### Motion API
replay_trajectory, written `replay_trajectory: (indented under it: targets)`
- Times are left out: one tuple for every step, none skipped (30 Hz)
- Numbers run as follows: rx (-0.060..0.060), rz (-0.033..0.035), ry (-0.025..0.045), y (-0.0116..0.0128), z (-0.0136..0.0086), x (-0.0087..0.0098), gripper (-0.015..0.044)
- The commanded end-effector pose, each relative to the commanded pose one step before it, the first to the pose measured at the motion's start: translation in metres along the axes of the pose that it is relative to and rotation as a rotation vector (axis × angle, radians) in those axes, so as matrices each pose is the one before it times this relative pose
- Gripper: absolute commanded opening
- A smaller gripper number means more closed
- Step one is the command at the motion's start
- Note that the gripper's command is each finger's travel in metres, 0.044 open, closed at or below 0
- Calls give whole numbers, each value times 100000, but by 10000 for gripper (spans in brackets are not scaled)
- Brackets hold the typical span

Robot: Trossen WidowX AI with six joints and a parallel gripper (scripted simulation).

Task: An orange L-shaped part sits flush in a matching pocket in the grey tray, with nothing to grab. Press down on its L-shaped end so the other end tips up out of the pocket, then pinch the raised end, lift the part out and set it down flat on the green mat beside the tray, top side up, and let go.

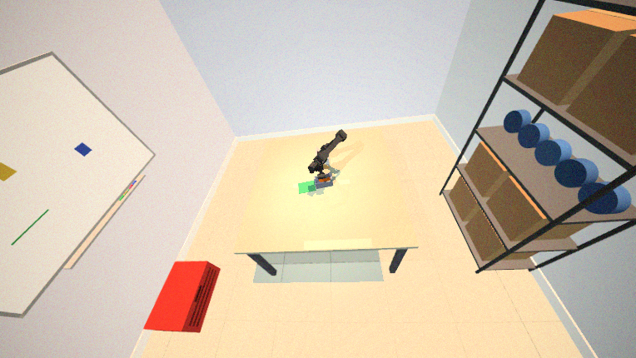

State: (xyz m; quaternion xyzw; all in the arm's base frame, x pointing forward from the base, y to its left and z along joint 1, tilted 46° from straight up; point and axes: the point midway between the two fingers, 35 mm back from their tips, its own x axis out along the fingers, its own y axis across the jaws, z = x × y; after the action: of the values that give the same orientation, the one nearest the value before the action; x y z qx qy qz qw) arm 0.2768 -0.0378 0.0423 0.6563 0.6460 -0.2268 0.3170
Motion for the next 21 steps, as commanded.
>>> replay_trajectory:
  targets:
    - [690,507,258,-23,73,460,280]
    - [1,4,-9,10,6,154,280]
    - [1,4,-8,10,6,164,280]
    - [0,4,-7,9,5,165,280]
    - [0,4,-5,8,4,165,280]
    - [0,4,-4,7,4,165,280]
    - [0,4,-2,6,3,165,280]
    - [0,4,-1,5,2,164,280]
    - [-1,4,0,5,1,164,280]
    - [-1,4,2,4,1,164,280]
    - [-1,4,3,3,0,164,280]
    - [-1,3,5,2,-1,163,280]
    - [-2,3,6,1,-1,163,280]
    - [-2,3,8,0,-2,163,280]
    - [-2,3,9,-1,-3,163,280]
    - [-2,3,10,-2,-3,162,280]
    - [-2,3,12,-3,-4,162,280]
    - [-2,3,13,-4,-5,162,280]
    - [-3,2,15,-4,-5,162,280]
    - [-3,2,16,-5,-6,161,280]
    - [-3,2,17,-6,-7,161,280]
